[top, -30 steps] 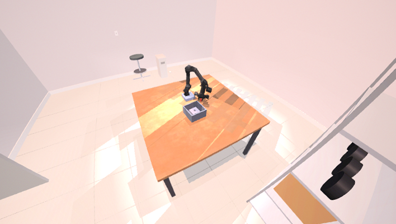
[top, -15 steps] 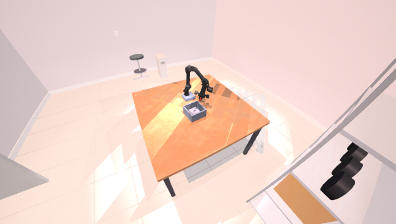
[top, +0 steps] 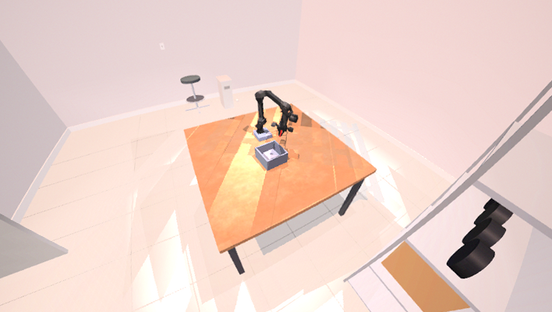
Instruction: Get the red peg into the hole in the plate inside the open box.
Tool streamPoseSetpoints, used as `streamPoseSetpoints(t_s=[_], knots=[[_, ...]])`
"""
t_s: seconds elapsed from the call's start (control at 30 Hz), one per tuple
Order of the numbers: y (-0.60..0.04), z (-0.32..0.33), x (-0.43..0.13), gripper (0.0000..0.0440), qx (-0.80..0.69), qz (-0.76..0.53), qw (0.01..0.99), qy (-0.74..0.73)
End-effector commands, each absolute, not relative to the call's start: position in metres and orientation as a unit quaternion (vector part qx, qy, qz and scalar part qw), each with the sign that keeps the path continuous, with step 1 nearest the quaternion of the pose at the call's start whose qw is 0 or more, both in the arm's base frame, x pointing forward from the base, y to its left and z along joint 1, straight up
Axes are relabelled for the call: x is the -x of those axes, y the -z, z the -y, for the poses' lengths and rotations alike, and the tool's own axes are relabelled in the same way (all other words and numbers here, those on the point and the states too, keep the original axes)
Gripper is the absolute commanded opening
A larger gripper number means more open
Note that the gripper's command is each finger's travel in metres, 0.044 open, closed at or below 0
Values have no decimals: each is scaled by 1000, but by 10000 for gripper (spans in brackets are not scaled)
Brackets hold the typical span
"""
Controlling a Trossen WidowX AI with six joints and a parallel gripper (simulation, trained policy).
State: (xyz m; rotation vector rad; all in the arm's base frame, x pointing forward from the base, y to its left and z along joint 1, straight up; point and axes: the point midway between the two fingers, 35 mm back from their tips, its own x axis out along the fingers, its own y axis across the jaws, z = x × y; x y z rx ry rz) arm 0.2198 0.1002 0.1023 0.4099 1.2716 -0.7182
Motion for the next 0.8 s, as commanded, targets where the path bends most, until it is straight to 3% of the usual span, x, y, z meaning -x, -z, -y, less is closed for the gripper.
streamPoseSetpoints(t_s=[0.0, 0.77], knots=[[-115, -91, -231, 0, -202, -557, 732, 337], [-125, -5, -307, 0, -260, -487, 730, 402]])
